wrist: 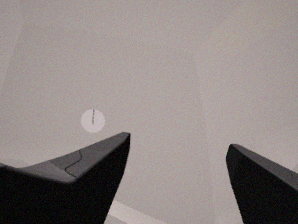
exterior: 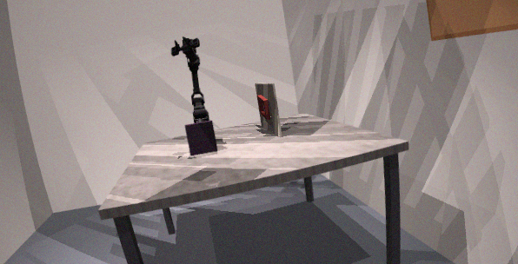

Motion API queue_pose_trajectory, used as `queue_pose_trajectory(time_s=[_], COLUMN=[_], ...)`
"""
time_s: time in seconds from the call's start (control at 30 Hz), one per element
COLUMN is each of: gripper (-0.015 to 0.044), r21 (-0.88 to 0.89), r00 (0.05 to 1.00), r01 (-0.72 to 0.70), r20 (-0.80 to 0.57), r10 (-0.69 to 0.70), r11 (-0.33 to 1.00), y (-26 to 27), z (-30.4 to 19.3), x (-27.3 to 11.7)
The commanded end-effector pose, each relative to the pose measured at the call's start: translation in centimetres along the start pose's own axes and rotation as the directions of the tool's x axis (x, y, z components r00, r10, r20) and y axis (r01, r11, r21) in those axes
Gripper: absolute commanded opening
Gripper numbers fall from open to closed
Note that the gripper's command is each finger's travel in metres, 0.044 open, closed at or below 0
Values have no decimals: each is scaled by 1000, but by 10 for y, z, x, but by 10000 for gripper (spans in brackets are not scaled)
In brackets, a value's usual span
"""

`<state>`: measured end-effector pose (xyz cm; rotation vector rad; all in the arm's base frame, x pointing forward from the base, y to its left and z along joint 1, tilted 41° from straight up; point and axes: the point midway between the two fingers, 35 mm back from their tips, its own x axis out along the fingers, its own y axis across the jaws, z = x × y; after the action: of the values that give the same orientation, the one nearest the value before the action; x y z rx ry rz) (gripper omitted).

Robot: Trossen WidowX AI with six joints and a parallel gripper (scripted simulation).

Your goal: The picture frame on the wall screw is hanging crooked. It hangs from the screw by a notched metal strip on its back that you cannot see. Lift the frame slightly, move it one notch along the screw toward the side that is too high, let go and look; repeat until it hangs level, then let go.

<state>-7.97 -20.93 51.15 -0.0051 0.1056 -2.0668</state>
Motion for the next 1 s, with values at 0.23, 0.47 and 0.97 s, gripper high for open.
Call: queue_pose_trajectory(time_s=[0.23, 0.47, 0.97], gripper=[260, 260, 260], r21=[504, 759, 998], r00=[906, 751, 243], r01=[-381, -459, -19], r20=[37, 52, 61], r10=[422, 659, 968], r11=[775, 463, -59], y=[82, 120, 160], z=[-46, -82, -175], x=[-51, -92, -192])
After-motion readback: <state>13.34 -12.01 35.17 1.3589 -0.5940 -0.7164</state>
